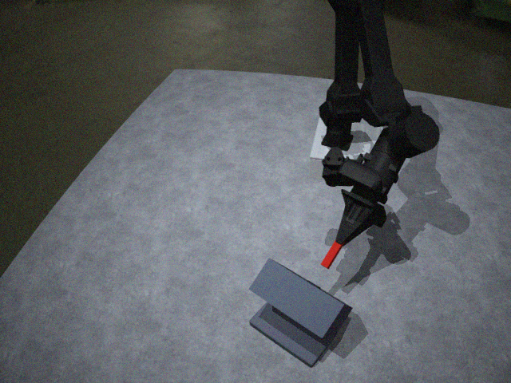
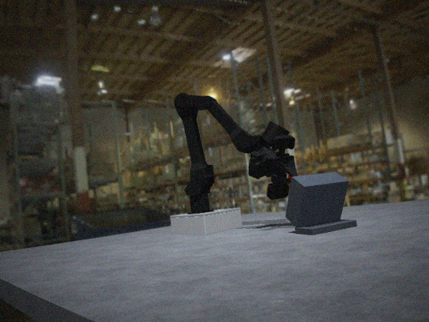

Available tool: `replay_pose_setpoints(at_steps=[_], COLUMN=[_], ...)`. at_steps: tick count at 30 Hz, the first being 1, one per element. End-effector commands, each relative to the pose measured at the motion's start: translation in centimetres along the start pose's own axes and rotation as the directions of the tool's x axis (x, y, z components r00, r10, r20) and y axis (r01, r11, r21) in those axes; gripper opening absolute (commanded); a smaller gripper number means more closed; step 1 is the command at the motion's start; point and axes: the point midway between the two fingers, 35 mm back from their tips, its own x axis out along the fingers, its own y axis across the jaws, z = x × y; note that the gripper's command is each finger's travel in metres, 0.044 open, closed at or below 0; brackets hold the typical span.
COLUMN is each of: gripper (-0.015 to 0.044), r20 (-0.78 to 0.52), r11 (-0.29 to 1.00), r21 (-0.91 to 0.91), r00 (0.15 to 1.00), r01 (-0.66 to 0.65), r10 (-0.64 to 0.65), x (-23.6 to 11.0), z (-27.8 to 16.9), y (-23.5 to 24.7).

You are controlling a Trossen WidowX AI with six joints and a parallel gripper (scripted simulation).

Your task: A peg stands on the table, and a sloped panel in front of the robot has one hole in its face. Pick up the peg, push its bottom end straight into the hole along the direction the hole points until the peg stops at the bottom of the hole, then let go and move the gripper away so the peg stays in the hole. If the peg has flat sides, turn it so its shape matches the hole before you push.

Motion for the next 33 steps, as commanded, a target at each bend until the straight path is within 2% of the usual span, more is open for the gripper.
replay_pose_setpoints(at_steps=[1, 27, 33], gripper=[0.0, 0.0, 0.0], r20=[0.001, 0.0, 0.0], r11=[1.0, 1.0, 1.0], r21=[-0.016, -0.017, -0.005], r00=[1.0, 1.0, 1.0], r01=[0.01, 0.008, 0.0], r10=[-0.01, -0.008, 0.0], x=[0.2, 2.6, 2.2], z=[0.1, 0.1, 0.2], y=[-0.5, -0.5, -0.2])
